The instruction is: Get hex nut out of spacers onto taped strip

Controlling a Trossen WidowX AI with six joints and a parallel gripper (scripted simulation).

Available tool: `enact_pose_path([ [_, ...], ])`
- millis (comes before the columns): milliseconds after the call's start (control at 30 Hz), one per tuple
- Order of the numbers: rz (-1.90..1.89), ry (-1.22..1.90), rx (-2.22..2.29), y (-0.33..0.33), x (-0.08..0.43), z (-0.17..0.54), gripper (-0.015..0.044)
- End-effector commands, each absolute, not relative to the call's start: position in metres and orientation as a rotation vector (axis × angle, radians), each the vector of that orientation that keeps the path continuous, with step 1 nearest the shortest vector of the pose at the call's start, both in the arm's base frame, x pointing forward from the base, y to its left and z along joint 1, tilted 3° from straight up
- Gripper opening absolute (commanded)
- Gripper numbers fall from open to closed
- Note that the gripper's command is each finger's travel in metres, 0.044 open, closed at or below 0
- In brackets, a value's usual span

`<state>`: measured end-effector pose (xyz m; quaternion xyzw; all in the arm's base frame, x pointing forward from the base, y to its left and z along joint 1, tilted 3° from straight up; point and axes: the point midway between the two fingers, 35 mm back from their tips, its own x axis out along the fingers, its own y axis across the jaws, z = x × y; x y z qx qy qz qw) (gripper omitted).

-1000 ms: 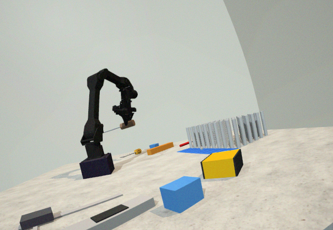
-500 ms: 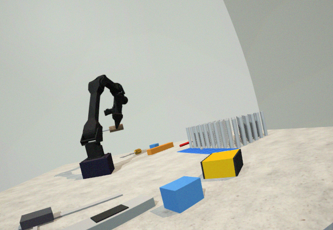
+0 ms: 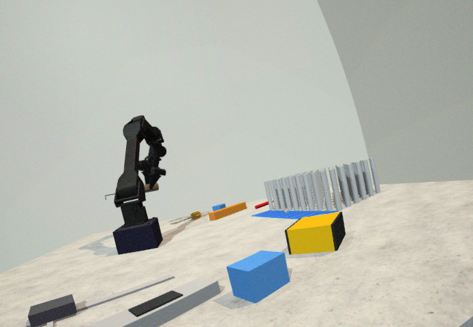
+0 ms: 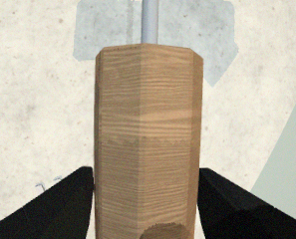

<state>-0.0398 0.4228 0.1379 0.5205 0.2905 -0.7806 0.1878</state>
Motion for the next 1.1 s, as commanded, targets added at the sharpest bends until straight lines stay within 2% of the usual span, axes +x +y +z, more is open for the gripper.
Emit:
enact_pose_path([
  [0, -2.179, 0.864, 1.436, 0.426, -0.045, 0.141, 0.0],
  [1067, -2.179, 0.865, 1.436, 0.432, -0.046, 0.116, 0.0],
])
